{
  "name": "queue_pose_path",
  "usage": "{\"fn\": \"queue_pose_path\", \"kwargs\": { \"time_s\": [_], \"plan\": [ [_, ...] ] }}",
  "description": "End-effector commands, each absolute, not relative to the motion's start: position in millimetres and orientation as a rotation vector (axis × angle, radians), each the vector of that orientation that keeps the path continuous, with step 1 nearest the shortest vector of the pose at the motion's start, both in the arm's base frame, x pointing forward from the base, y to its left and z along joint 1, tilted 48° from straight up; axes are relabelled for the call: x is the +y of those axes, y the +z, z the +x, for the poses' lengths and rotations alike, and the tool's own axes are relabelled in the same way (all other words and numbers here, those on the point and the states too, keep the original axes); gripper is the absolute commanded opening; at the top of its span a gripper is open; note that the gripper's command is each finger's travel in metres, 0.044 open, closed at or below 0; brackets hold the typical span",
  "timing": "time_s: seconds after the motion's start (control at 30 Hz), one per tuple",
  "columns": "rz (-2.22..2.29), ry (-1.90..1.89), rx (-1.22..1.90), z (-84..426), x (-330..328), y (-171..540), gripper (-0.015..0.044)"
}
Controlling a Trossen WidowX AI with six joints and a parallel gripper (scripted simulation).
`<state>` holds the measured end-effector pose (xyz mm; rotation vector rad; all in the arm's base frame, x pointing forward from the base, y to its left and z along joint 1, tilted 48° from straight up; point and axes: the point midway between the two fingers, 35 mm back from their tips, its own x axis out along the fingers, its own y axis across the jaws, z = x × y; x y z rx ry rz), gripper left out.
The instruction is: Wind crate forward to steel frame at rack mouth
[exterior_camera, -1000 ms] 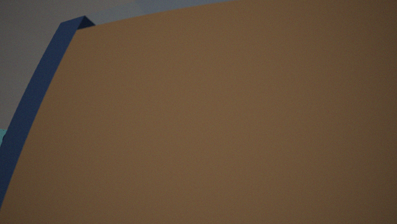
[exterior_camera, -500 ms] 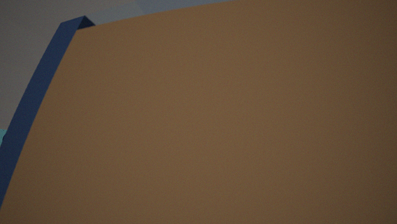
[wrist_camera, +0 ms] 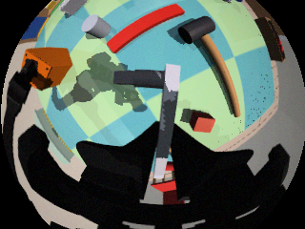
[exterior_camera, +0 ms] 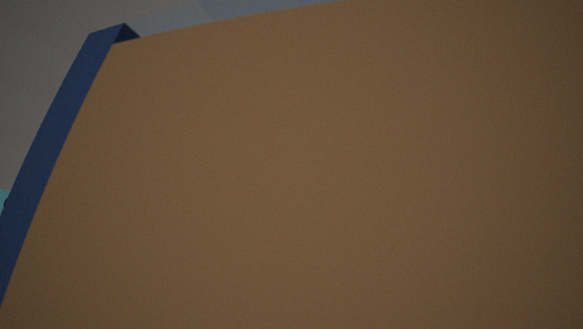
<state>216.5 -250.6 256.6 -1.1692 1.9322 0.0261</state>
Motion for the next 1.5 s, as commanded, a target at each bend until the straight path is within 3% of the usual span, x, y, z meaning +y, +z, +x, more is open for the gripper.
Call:
{"fn": "queue_pose_path", "kwargs": {
  "time_s": [0.0,0.27,0.53,0.93,1.47],
  "plan": [
    [-1.167,0.015,1.932,214.5,-247.1,261.5,0.0000],
    [-1.160,0.024,1.944,224.1,-241.8,245.9,0.0000],
    [-1.268,0.240,1.906,271.7,-211.2,206.7,0.0000],
    [-1.447,0.591,1.835,323.8,-144.3,146.4,0.0000],
    [-1.653,0.995,1.737,353.8,-38.8,59.3,0.0000]
  ]
}}
